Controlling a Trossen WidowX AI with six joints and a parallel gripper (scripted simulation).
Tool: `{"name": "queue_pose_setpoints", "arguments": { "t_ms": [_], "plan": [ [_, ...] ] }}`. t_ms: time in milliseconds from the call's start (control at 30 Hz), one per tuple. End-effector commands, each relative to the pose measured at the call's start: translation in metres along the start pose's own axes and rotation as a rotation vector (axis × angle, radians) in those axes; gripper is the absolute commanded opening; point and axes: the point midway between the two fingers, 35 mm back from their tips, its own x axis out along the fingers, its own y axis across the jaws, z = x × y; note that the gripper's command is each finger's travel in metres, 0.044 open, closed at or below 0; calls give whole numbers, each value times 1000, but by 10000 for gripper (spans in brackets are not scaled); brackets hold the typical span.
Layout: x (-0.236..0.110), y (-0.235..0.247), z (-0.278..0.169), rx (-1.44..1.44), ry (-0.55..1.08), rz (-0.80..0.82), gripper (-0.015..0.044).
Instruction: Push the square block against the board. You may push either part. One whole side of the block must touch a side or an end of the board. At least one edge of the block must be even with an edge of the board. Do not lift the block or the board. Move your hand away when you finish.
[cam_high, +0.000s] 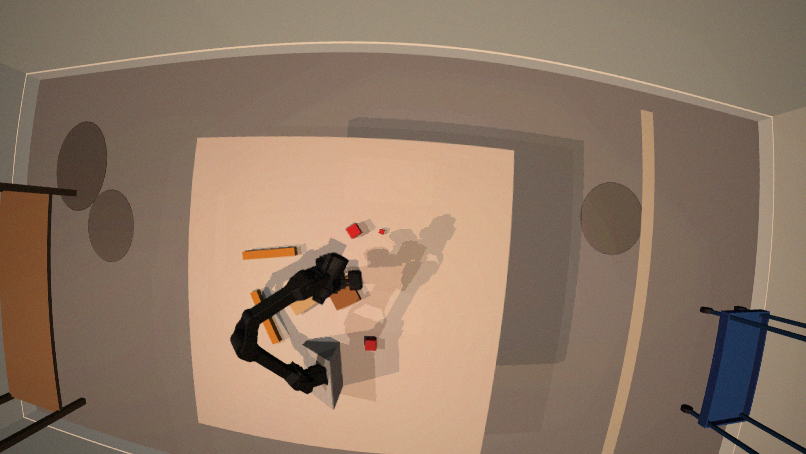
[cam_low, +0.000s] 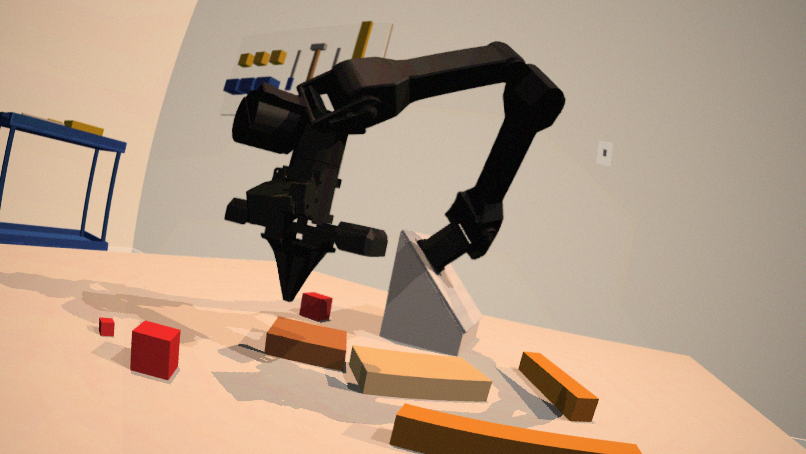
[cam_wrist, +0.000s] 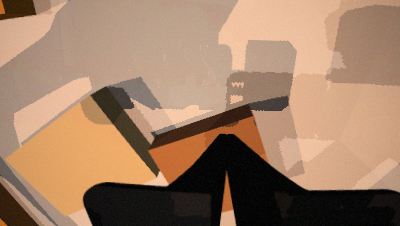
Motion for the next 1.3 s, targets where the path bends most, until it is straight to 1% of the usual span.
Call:
{"name": "queue_pose_setpoints", "arguments": {
  "t_ms": [0, 233, 400, 433, 500, 567, 1267],
  "plan": [
    [4, 10, 1, -119, -5, 5, 0],
    [14, 29, 2, -355, -5, 13, 0],
    [18, 31, 2, -378, -5, 14, 0],
    [28, 31, 3, -377, -5, 13, 0],
    [58, 32, 3, -377, -6, 14, 0],
    [71, 32, 2, -377, -6, 16, 0],
    [71, 26, -10, -377, -5, 15, 0]
  ]
}}
